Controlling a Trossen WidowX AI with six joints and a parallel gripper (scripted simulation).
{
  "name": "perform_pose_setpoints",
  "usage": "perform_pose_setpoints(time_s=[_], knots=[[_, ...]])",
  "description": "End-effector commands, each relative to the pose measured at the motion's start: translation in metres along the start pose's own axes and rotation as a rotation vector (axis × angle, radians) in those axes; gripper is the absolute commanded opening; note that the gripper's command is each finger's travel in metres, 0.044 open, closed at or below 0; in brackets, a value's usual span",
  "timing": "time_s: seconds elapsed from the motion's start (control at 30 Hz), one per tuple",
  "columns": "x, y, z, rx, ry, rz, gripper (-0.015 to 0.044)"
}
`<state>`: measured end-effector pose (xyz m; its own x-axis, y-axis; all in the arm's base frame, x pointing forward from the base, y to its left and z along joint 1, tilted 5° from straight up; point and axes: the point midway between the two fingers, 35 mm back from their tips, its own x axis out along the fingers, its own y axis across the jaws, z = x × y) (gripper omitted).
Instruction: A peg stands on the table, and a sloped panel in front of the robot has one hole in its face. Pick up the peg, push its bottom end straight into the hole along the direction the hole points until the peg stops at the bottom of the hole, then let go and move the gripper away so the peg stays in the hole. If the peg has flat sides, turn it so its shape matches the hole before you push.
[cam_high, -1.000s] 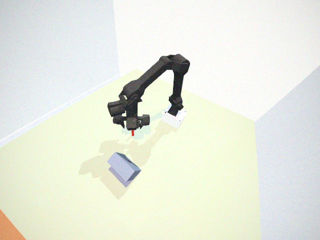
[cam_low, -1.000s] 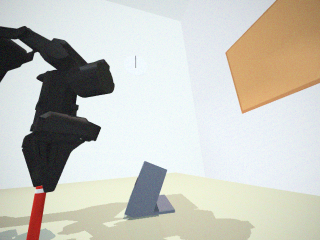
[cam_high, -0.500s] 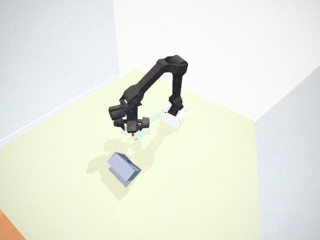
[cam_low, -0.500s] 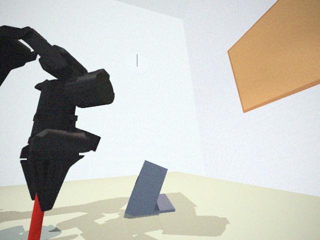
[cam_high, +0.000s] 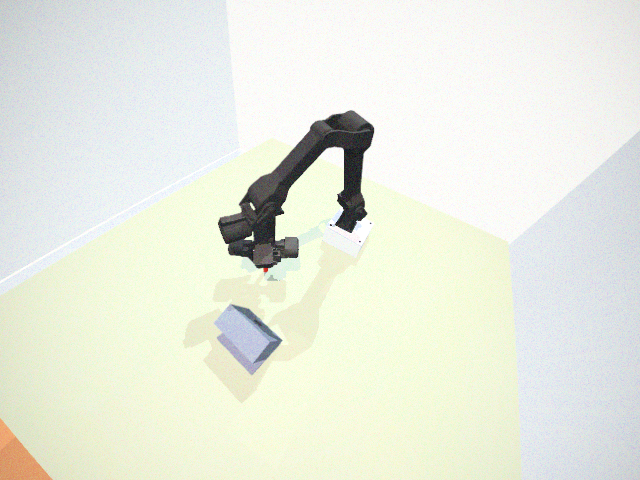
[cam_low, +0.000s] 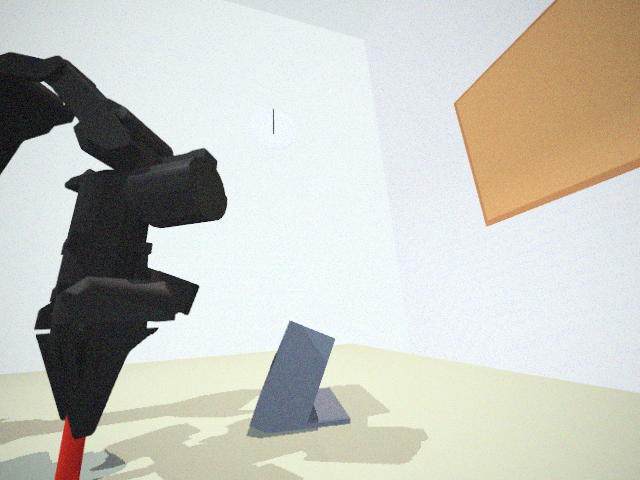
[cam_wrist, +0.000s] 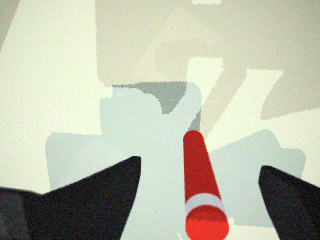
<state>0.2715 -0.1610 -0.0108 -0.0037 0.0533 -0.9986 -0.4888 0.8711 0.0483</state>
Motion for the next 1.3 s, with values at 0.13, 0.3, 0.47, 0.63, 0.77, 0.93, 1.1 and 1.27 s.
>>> perform_pose_setpoints(time_s=[0.13,0.3,0.47,0.63,0.77,0.93,1.1,1.27], knots=[[-0.001,0.0,0.0,0.0,0.0,0.0,0.0099],[-0.001,0.0,0.0,0.0,0.0,0.0,0.0026],[-0.002,0.0,0.0,0.0,0.0,0.0,0.0],[-0.018,-0.002,0.001,0.0,-0.001,0.0,0.0],[-0.04,-0.002,0.001,-0.001,-0.002,0.001,0.0],[-0.065,-0.001,0.0,-0.001,-0.002,0.002,0.0],[-0.08,0.0,-0.001,-0.002,-0.003,0.002,0.0],[-0.079,0.0,0.0,0.003,-0.007,-0.009,0.0]])
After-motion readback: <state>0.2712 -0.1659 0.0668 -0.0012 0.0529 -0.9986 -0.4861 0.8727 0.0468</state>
